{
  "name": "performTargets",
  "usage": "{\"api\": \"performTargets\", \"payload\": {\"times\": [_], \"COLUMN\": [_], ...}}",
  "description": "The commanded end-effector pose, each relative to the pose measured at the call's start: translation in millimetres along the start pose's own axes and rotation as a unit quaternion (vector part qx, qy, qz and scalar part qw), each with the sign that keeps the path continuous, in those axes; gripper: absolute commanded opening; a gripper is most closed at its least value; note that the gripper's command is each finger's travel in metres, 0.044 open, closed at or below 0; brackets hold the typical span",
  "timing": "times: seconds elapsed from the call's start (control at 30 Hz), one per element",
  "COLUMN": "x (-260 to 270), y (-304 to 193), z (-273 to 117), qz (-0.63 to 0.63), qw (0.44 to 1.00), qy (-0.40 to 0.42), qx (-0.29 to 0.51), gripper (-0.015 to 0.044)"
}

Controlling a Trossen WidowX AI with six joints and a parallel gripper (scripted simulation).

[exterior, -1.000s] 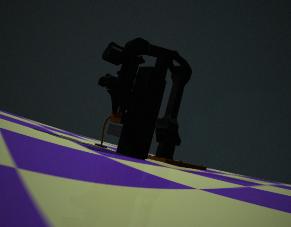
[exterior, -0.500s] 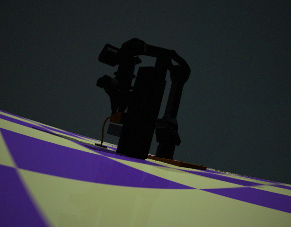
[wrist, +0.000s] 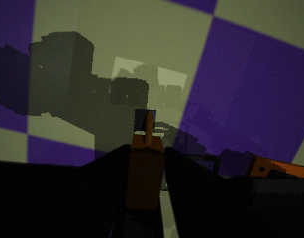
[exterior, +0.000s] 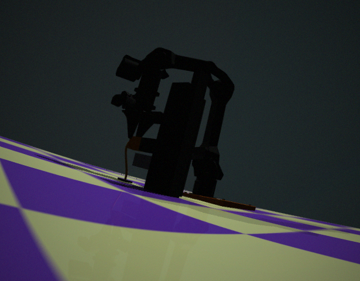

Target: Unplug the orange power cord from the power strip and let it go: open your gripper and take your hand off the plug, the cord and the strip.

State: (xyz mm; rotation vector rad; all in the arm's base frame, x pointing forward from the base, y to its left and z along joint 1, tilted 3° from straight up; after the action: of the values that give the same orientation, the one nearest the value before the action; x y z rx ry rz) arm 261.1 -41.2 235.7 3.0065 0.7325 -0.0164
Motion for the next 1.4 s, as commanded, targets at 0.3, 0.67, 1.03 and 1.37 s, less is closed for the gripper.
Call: {"api": "performTargets", "payload": {"times": [0.3, 0.67, 1.03, 1.37], "x": [-0.7, -13.9, -13.9, -13.9], "y": [-0.9, 54.8, 54.8, 54.8], "z": [0.1, -12.4, -12.4, -12.4], "qz": [-0.001, -0.001, -0.001, -0.001], "qw": [1.000, 1.000, 1.000, 1.000], "qy": [0.000, 0.000, 0.000, 0.000], "qx": [-0.005, -0.007, -0.007, -0.007], "gripper": [0.0368, 0.0440, 0.0440, 0.0440]}}
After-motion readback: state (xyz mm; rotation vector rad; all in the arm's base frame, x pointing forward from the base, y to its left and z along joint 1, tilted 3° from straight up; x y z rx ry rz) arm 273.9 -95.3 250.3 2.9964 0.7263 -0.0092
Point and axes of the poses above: the point midway between the two fingers, 35 mm back from their tips, its own z axis out along the fingers, its own x axis across the jaws, y = z × x, the point moved 9 cm from there along -z, back along the fingers, and after that the axes turned 13 degrees about -z, right-handed, at the moved point
